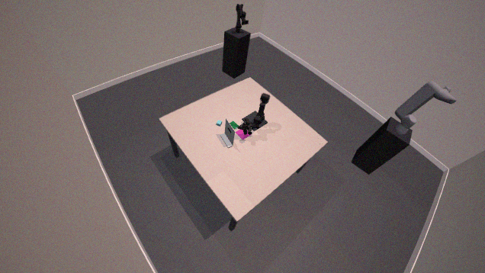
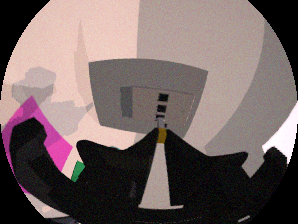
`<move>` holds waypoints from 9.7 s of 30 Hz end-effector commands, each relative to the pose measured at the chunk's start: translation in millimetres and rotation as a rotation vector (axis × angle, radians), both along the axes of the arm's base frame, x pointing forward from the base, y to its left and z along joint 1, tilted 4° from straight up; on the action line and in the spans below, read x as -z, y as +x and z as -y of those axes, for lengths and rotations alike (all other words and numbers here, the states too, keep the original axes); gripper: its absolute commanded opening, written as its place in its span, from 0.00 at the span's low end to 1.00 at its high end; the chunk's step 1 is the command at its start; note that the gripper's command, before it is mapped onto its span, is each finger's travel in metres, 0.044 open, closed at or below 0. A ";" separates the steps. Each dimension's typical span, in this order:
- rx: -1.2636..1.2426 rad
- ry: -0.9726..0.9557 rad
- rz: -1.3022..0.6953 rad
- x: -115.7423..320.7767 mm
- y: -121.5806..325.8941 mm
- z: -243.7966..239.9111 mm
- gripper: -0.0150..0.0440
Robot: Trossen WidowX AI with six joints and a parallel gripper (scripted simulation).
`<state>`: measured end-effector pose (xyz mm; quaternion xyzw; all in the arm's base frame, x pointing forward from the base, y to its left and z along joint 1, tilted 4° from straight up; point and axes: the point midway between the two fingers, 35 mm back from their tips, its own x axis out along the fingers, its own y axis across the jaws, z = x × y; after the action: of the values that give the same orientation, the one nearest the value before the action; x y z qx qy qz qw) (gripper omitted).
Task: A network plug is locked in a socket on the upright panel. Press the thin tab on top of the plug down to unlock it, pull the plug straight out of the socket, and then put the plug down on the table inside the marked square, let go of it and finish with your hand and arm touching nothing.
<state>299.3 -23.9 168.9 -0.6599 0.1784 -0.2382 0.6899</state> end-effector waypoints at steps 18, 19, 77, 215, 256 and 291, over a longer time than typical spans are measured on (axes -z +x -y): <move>0.001 -0.001 -0.002 -22.6 -7.1 -2.1 0.25; 0.001 -0.001 -0.002 -24.0 -7.7 -2.2 0.25; -0.278 -0.040 -0.508 1.3 -14.5 7.8 0.25; -0.503 0.274 -0.913 96.3 -82.9 -3.2 0.52; -0.502 0.274 -0.913 47.2 -87.2 -2.5 0.52; -0.496 0.277 -0.913 -1.3 -94.6 -2.0 0.52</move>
<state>204.5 -21.9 161.4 -0.6209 0.3300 0.2687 0.6583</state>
